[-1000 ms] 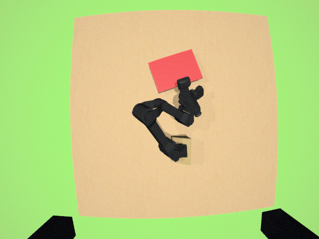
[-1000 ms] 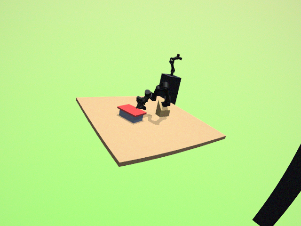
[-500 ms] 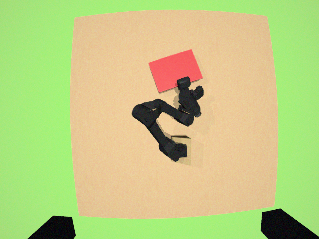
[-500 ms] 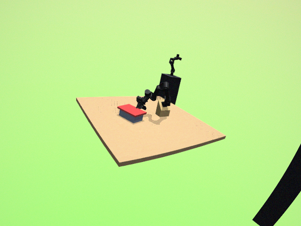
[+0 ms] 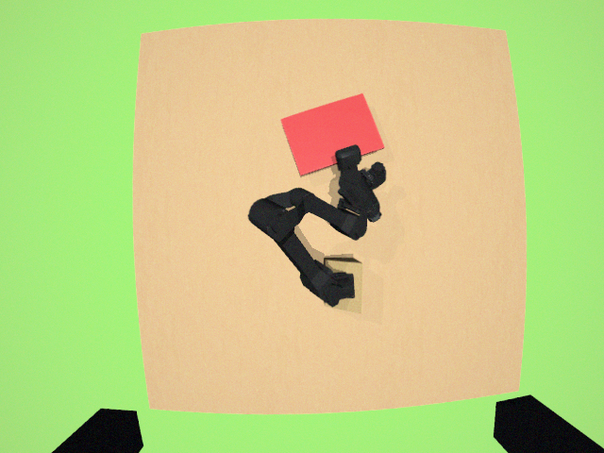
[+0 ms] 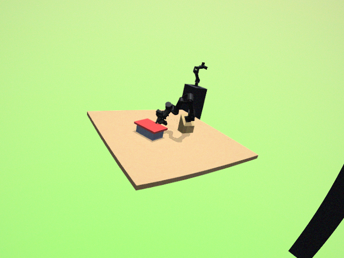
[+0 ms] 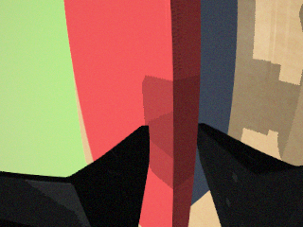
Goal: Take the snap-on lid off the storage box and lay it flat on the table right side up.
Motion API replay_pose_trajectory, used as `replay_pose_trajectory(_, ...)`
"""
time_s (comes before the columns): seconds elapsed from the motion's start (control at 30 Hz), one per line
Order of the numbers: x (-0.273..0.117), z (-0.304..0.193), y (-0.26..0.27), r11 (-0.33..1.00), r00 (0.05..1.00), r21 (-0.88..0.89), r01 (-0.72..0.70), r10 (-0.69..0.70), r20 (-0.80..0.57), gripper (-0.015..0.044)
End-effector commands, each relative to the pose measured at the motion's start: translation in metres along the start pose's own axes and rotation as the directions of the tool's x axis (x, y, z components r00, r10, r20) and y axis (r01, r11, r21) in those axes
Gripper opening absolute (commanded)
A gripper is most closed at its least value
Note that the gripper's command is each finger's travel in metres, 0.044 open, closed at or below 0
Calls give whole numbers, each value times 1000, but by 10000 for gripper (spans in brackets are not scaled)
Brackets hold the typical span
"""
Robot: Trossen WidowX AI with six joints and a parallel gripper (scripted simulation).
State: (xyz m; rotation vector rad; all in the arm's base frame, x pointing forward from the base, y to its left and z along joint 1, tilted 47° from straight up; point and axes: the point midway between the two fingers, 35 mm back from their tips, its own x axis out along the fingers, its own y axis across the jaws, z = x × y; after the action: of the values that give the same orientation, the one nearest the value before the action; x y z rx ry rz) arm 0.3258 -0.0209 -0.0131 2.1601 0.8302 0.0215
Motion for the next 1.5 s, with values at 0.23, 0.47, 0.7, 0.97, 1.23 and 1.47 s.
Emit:
replay_pose_trajectory(0.23, -3, 0, 4, 1000, 1000, -6, -6, 6, -1, 0)
replay_pose_trajectory(0.47, -5, 0, 5, 1000, 1000, -6, -6, 6, -1, 0)
replay_pose_trajectory(0.7, -5, 0, 6, 1000, 1000, -6, -6, 6, -1, 0)
replay_pose_trajectory(0.97, -7, 0, 7, 1000, 1000, -6, -6, 6, -1, 0)
replay_pose_trajectory(1.23, -8, 0, 8, 1000, 1000, -6, -6, 6, -1, 0)
replay_pose_trajectory(1.47, -8, 0, 9, 1000, 1000, -6, -6, 6, -1, 0)
